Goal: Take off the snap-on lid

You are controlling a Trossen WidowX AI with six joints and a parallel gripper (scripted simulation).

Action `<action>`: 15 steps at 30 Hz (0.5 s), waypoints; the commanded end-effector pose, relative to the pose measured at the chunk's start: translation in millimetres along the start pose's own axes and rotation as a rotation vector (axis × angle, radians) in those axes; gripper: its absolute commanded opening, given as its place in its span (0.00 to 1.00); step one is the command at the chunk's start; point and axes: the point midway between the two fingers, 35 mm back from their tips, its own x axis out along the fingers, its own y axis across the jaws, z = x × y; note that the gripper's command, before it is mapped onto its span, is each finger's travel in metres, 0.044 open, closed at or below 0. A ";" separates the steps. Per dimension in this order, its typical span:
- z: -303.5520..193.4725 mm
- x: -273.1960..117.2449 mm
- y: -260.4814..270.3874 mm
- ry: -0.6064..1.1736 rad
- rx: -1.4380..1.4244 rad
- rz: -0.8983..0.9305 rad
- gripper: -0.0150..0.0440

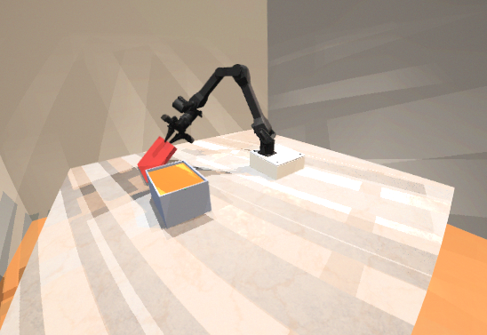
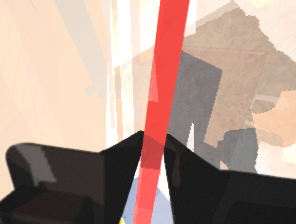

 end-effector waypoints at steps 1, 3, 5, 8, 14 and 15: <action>-0.7 2.7 -2.9 0.004 0.007 0.002 0.25; -0.7 3.8 -4.2 0.004 0.007 0.002 0.25; -0.7 4.8 -5.4 0.004 0.007 0.002 0.25; -0.7 6.4 -7.3 0.004 0.007 0.002 0.25; -0.8 9.4 -11.0 0.004 0.007 0.002 0.25; -0.8 10.0 -11.6 0.004 0.007 0.002 0.25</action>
